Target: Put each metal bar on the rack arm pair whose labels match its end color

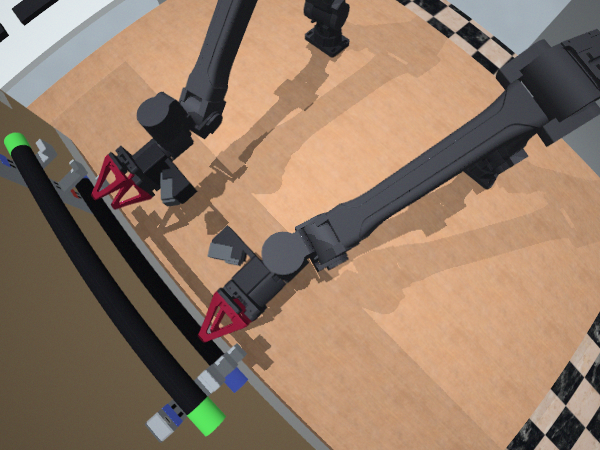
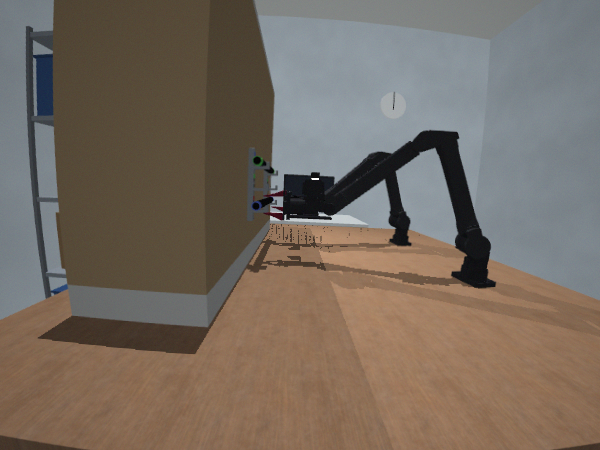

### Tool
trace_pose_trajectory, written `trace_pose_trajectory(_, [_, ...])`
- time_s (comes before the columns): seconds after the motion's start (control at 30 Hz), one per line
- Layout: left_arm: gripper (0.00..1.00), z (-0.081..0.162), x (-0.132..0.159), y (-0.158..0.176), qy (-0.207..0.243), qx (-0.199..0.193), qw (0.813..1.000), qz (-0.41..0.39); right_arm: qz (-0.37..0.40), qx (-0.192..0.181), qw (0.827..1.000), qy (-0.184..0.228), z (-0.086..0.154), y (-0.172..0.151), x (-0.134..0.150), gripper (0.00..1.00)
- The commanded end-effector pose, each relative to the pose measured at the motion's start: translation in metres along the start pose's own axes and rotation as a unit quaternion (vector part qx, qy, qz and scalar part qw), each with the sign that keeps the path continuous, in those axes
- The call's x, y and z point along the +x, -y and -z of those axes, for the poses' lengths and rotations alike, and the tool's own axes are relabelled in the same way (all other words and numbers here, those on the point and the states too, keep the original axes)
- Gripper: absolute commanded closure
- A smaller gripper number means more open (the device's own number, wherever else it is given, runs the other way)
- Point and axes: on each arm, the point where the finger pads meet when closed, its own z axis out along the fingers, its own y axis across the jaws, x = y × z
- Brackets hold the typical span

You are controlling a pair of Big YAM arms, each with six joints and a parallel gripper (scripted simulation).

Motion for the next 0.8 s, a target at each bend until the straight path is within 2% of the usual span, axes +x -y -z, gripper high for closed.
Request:
trace_pose_trajectory(0.0, [0.36, 0.006, -0.007, -0.028, 0.005, -0.029, 1.0, 0.008, -0.015, 0.021, 1.0, 0.003, 0.007, 0.022, -0.005, 0.36])
trace_pose_trajectory(0.77, [0.36, 0.033, -0.013, -0.028, 0.009, -0.034, 0.999, 0.007, -0.015, 0.021, 1.0, 0.008, 0.035, 0.023, -0.012, 0.36])
